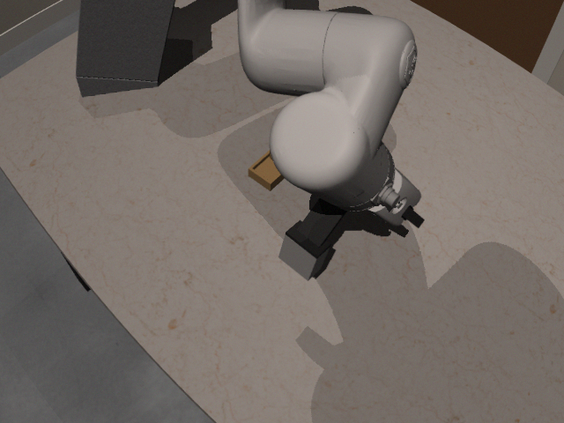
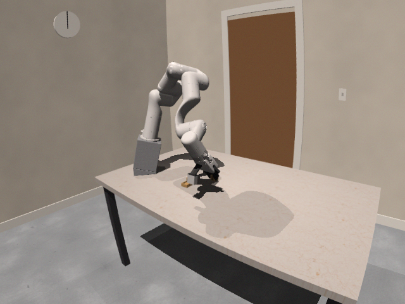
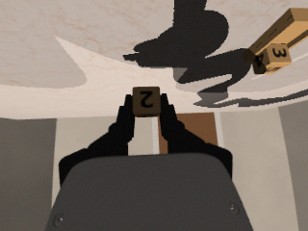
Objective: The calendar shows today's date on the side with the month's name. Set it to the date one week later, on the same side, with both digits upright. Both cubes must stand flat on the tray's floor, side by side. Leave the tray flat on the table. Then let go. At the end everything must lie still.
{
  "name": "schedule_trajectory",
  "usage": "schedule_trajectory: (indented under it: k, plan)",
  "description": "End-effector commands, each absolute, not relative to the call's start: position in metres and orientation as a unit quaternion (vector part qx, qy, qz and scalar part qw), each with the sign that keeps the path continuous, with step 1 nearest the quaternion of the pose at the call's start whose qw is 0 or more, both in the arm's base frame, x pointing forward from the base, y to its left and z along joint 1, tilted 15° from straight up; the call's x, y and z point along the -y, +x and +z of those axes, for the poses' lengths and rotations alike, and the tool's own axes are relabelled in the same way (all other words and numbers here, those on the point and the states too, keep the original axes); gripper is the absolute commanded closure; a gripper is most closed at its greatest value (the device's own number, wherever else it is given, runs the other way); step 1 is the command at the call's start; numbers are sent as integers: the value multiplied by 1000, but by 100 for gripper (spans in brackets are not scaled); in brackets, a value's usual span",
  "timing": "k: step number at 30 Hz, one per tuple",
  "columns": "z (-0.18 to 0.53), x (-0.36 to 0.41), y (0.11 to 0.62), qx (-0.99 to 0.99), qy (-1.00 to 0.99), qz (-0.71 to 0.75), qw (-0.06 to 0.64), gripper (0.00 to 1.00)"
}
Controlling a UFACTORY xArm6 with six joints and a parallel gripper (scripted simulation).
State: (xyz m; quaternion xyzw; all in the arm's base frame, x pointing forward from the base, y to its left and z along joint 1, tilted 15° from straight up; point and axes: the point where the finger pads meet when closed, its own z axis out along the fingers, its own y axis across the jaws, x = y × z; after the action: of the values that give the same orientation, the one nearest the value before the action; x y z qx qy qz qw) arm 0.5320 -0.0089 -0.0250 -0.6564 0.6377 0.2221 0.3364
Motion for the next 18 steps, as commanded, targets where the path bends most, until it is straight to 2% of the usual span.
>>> schedule_trajectory:
  k: [1,18]
  plan:
    - [-23,10,534,-636,-657,222,339,73]
    - [-26,9,534,-636,-657,222,339,73]
